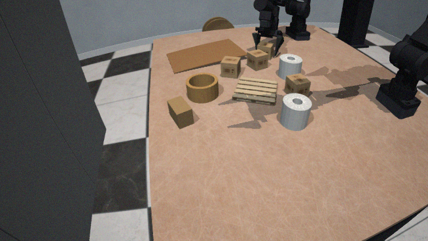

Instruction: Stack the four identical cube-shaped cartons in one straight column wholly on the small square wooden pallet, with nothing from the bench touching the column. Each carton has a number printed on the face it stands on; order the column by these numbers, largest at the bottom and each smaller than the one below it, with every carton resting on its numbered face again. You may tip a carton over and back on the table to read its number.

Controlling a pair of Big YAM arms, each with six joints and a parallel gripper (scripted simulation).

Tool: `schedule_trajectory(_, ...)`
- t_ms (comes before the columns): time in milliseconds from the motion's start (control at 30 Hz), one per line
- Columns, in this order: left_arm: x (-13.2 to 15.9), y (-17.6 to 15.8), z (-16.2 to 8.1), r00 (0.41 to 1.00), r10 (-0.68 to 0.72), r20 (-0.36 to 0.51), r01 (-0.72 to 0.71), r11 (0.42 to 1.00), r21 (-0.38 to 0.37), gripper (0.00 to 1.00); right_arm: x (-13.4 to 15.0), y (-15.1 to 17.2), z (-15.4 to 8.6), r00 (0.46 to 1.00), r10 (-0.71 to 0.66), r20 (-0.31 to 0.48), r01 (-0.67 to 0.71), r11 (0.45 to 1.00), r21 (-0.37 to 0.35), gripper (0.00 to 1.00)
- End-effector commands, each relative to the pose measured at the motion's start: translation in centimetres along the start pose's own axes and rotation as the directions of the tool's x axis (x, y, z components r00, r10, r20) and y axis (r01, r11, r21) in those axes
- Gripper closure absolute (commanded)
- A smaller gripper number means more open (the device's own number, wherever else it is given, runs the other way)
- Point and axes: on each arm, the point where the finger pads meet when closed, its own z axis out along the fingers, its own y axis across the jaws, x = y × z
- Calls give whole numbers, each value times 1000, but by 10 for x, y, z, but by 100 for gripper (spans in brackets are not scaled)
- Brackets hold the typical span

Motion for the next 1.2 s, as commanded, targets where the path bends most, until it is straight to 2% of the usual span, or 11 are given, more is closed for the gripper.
schedule_trajectory(0,-22,-4,2,999,-10,32,9,1000,9,0,-28,-8,0,999,5,49,-6,1000,16,21)
schedule_trajectory(100,-22,-4,2,999,-10,32,9,1000,9,0,-28,-8,0,999,5,49,-6,1000,16,21)
schedule_trajectory(133,-22,-4,2,999,-10,32,9,1000,9,0,-28,-8,0,999,5,49,-6,1000,16,29)
schedule_trajectory(200,-22,-4,2,999,-10,32,9,1000,9,0,-14,-4,-1,1000,0,26,-1,1000,9,29)
schedule_trajectory(333,-22,-4,2,999,-10,32,9,1000,9,0,-16,-4,-1,999,8,38,-8,1000,13,38)
schedule_trajectory(467,-22,-4,2,999,-10,32,9,1000,9,0,-15,-4,-2,999,7,39,-8,1000,13,38)
schedule_trajectory(767,-22,-4,2,999,-10,32,9,1000,9,0,-13,-2,-6,999,7,39,-8,1000,12,51)
schedule_trajectory(900,-22,-4,2,999,-10,32,9,1000,9,0,-12,-2,-6,999,7,38,-8,1000,12,96)
schedule_trajectory(967,-22,-4,2,999,-10,32,9,1000,9,0,-12,-2,-6,999,7,38,-8,1000,12,96)
schedule_trajectory(1100,-22,-4,2,999,-10,32,9,1000,9,0,-25,-4,-16,999,6,46,-6,1000,14,51)
schedule_trajectory(1167,-22,-4,2,999,-10,32,9,1000,9,0,-29,-4,-24,999,6,46,-6,1000,14,50)
